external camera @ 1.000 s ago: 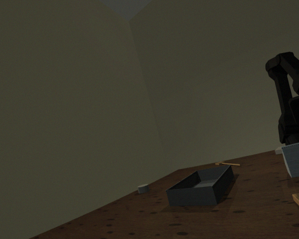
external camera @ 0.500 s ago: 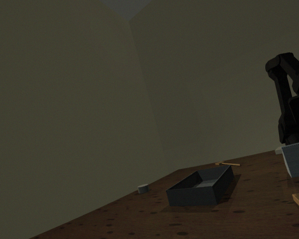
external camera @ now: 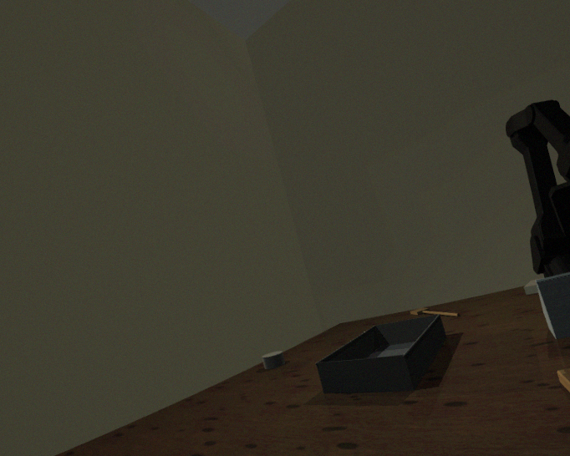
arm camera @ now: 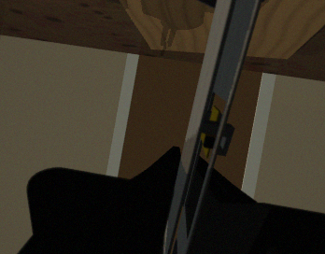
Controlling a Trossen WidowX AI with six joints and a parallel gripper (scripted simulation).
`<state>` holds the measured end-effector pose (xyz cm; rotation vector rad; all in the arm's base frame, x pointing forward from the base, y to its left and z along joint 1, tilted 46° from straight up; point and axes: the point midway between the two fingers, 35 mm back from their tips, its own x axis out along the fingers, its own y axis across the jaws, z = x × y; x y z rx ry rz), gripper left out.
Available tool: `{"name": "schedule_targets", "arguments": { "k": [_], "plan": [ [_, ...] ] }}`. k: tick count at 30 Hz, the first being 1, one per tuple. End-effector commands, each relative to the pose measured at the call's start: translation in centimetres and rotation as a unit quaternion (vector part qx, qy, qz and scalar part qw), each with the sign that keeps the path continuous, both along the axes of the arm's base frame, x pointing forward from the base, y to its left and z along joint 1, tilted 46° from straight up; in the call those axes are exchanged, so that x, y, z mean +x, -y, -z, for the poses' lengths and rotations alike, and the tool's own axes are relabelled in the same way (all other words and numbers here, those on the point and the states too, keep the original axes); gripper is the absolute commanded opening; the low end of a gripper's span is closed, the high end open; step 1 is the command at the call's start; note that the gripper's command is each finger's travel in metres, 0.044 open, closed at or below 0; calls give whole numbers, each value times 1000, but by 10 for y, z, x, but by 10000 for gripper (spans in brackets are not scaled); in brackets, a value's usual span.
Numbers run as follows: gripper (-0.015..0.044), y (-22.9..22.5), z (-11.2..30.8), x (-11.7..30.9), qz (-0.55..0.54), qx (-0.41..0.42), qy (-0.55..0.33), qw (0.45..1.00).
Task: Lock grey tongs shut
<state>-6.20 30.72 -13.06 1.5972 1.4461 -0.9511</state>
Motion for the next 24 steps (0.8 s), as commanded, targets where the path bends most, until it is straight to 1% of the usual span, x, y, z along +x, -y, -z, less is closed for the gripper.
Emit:
{"name": "schedule_targets", "arguments": {
  "k": [1,8,24],
  "plan": [
    [-150,-2,-1,0,4,5,0,1000],
    [-150,-4,2,0,3,-6,1,1000],
    [-150,-22,28,-2,6,-110,6,994]
  ]
}}
